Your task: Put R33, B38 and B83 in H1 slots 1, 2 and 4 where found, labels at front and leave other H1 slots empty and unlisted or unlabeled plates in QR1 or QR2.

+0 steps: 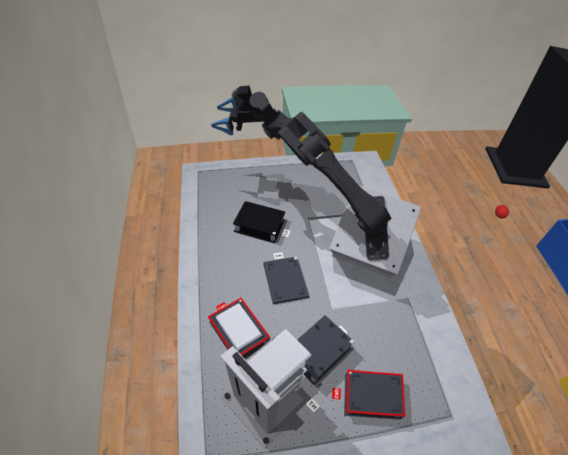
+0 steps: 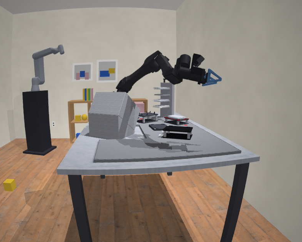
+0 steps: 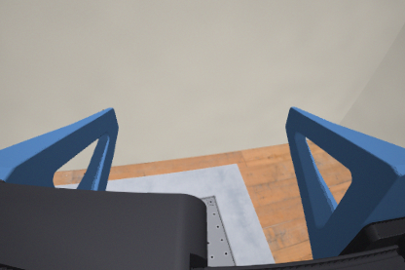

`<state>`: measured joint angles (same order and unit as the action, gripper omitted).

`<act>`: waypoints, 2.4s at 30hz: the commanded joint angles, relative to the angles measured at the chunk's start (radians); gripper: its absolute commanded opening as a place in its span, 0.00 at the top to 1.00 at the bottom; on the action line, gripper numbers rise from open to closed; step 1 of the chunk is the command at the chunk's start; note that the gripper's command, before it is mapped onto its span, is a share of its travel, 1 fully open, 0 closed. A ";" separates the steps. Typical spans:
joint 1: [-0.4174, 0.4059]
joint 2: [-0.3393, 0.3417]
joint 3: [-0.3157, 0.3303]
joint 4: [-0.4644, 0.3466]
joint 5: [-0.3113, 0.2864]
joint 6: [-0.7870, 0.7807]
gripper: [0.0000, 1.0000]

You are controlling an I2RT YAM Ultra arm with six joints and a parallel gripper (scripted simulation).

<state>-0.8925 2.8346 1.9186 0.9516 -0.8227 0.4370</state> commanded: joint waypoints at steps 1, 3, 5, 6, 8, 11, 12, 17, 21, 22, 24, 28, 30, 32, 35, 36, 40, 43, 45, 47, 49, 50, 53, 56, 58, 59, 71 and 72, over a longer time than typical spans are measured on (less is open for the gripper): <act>-0.022 -0.021 0.012 0.004 0.009 0.001 0.00; -0.022 -0.021 0.012 0.004 0.009 0.001 0.00; -0.022 -0.021 0.012 0.004 0.009 0.001 0.00; -0.022 -0.021 0.012 0.004 0.009 0.001 0.00; -0.022 -0.021 0.012 0.004 0.009 0.001 0.00; -0.022 -0.021 0.012 0.004 0.009 0.001 0.00; -0.022 -0.021 0.012 0.004 0.009 0.001 0.00; -0.022 -0.021 0.012 0.004 0.009 0.001 0.00; 0.018 -0.083 -0.043 -0.088 0.014 -0.044 1.00; 0.022 -0.091 -0.048 -0.091 0.018 -0.044 1.00; 0.002 -0.092 -0.010 -0.091 0.018 -0.044 1.00; 0.010 -0.133 -0.067 -0.186 0.008 -0.088 1.00; 0.036 -0.172 -0.046 -0.268 -0.001 -0.125 1.00; 0.048 -0.178 -0.089 -0.270 0.017 -0.125 1.00; 0.039 -0.195 -0.041 -0.330 0.015 -0.148 1.00; 0.040 -0.210 -0.039 -0.380 0.013 -0.169 1.00; 0.071 -0.252 -0.051 -0.480 0.018 -0.212 1.00; 0.090 -0.276 -0.132 -0.460 0.033 -0.206 1.00; 0.094 -0.296 -0.136 -0.510 0.035 -0.228 1.00; 0.093 -0.316 -0.133 -0.560 0.038 -0.249 1.00; 0.108 -0.333 -0.169 -0.546 0.047 -0.245 1.00; 0.108 -0.333 -0.169 -0.546 0.047 -0.245 1.00; 0.106 -0.353 -0.102 -0.661 0.043 -0.293 1.00; 0.139 -0.380 -0.190 -0.639 0.056 -0.286 1.00; 0.148 -0.397 -0.219 -0.624 0.065 -0.280 1.00; 0.152 -0.406 -0.207 -0.680 0.062 -0.304 1.00; 0.192 -0.493 -0.266 -0.806 0.082 -0.361 1.00; 0.196 -0.503 -0.283 -0.798 0.086 -0.354 1.00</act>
<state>-0.7036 2.3783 1.6749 0.1684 -0.7555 0.0856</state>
